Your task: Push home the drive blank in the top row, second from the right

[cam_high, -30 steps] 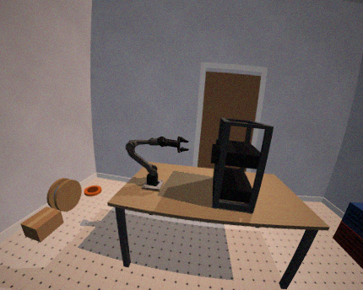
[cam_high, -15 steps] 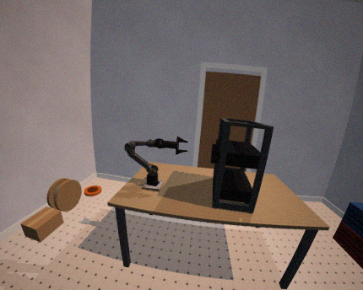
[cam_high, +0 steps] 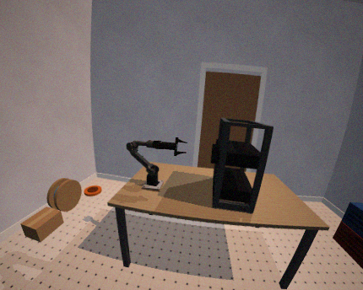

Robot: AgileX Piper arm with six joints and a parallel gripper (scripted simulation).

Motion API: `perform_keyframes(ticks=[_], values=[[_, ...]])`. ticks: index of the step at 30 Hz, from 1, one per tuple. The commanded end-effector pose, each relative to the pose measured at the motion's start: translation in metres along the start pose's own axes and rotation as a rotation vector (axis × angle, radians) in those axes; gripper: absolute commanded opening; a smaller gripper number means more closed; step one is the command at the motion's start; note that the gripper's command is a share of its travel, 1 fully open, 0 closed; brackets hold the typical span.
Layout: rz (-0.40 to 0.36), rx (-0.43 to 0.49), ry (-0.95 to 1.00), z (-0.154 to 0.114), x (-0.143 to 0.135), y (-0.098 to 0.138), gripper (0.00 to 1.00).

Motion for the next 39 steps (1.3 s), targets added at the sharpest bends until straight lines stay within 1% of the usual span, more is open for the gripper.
perform_keyframes(ticks=[1, 9, 17, 39], values=[[0.009, -0.007, -0.031, 0.006, -0.001, 0.001, 1.0], [0.013, -0.082, -0.144, 0.024, -0.002, 0.002, 1.0], [0.016, -0.111, -0.187, 0.031, -0.003, 0.003, 1.0], [0.018, -0.121, -0.203, 0.034, -0.003, 0.003, 1.0]])
Point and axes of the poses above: the point where the finger pads meet when closed, its own y axis back along the fingers, its own x axis across the jaws, z = x × y, the point moved 3 cm from there along y, back along the fingers, and after that the axes turned 6 degrees about -y, right-handed, at the moved point
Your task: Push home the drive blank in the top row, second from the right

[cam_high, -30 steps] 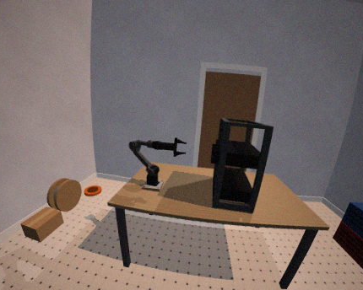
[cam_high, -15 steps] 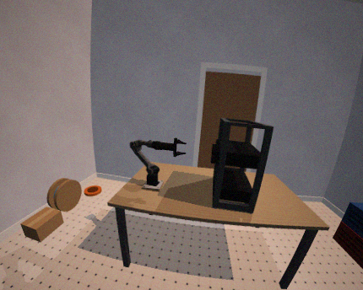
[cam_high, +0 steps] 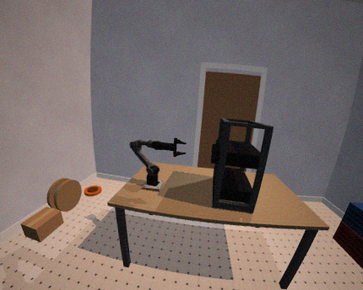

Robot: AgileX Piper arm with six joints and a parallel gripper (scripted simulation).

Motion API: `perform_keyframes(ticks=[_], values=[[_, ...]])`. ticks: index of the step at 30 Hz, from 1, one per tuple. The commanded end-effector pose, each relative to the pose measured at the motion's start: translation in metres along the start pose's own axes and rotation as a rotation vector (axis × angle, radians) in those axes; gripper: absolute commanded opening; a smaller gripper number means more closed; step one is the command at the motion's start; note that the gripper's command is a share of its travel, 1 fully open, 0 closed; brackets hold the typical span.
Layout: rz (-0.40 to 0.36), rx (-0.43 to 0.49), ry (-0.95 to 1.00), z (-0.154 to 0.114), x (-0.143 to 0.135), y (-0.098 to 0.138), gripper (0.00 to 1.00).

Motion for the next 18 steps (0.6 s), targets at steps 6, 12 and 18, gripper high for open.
perform_keyframes(ticks=[6, 12, 18], values=[[-0.003, 0.0, -0.005, 0.0, -0.001, -0.001, 1.0], [-0.007, 0.0, -0.005, 0.003, 0.001, 0.0, 1.0], [-0.009, 0.0, -0.005, 0.012, 0.005, 0.002, 1.0]])
Point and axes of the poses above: the point where the finger pads meet when closed, its own y axis back along the fingers, its own x axis across the jaws, z = x × y, the point moved 3 cm from there along y, back along the fingers, and after that the axes turned 6 degrees about -y, right-handed, at the moved point
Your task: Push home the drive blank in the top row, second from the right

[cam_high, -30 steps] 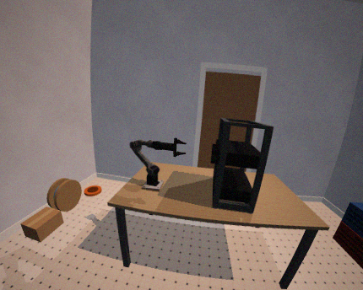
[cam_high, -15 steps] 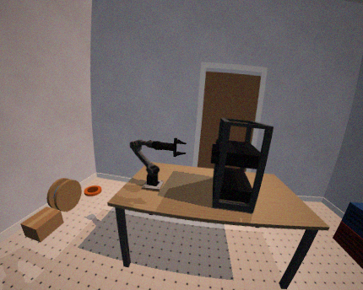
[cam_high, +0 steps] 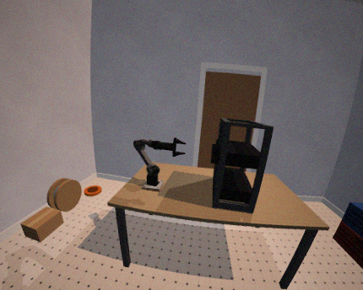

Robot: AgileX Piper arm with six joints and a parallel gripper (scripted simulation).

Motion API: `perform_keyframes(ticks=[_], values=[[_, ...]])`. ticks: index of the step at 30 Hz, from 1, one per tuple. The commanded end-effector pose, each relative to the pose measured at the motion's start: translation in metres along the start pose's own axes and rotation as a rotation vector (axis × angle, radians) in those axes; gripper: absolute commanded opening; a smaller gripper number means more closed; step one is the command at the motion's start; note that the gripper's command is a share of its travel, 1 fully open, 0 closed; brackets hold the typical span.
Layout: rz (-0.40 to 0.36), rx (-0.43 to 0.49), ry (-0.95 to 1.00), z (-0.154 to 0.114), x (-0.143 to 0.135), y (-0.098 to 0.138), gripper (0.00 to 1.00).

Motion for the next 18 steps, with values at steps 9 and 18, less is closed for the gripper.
perform_keyframes(ticks=[9, 18], values=[[0.001, 0.004, 0.0, 0.019, 0.01, 0.004, 1.0], [0.001, 0.004, 0.0, 0.038, 0.02, 0.008, 1.0]])
Point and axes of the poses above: the point where the finger pads meet when closed, its own y axis back along the fingers, its own x axis across the jaws, z = x × y, the point moved 3 cm from there along y, back along the fingers, and after that the axes turned 6 degrees about -y, right-handed, at the moved point
